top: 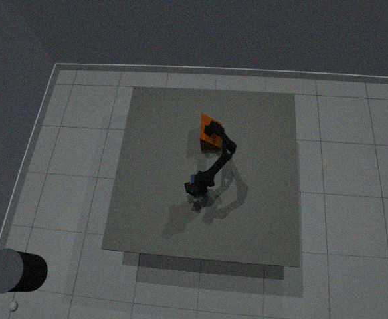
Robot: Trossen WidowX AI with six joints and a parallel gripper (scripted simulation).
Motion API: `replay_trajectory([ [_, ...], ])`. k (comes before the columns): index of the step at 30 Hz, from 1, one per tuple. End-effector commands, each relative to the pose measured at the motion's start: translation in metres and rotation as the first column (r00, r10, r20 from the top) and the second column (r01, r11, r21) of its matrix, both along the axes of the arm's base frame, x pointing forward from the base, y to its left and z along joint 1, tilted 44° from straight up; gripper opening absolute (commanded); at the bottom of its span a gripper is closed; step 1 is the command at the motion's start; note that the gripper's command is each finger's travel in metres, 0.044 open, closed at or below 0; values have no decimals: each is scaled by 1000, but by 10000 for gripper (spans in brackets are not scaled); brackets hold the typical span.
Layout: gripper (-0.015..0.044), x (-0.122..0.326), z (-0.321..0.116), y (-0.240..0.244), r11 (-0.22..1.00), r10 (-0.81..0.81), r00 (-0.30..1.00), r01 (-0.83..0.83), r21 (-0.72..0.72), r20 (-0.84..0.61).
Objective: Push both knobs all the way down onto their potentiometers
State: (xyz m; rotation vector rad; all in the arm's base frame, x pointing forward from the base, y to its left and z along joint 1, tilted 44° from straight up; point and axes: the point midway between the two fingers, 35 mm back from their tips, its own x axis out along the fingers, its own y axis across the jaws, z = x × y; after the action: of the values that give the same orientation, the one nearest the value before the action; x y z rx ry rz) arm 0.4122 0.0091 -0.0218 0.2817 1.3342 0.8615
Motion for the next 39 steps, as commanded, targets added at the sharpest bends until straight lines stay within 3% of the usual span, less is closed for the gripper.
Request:
replay_trajectory([
  [1,0,0,-1,2,1000,-2,1000,2,6,-4],
  [39,0,0,-3,5,1000,-2,1000,2,6,-4],
])
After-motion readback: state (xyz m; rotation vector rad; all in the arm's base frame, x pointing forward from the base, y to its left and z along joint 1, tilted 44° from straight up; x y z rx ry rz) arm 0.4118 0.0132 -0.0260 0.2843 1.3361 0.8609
